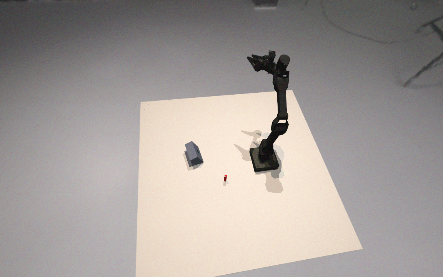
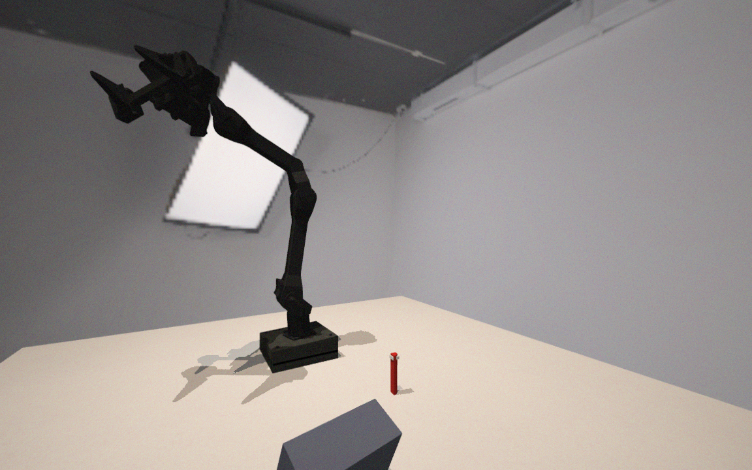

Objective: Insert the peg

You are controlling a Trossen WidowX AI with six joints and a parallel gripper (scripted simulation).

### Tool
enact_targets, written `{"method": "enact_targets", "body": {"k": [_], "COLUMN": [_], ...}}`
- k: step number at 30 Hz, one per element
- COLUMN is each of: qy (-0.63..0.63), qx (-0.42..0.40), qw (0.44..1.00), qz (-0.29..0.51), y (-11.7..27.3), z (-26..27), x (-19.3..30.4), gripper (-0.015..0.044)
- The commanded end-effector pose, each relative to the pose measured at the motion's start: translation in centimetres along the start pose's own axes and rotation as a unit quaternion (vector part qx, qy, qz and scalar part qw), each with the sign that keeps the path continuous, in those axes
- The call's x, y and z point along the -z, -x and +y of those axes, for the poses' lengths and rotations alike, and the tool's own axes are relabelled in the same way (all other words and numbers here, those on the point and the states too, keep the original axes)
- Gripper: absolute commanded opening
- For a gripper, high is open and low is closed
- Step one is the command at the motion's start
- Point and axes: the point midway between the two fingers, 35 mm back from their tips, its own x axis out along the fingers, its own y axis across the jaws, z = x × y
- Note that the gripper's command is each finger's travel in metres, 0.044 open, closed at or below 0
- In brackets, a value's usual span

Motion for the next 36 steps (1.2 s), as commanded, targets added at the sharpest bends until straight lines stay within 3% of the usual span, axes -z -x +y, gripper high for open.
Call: {"method": "enact_targets", "body": {"k": [1, 36], "qy": [-0.026, -0.146], "qx": [0.000, -0.044], "qw": [1.000, 0.973], "qz": [0.017, 0.172], "y": [-1.5, -9.9], "z": [-0.9, 3.1], "x": [1.6, 14.4], "gripper": [0.0440, 0.0440]}}
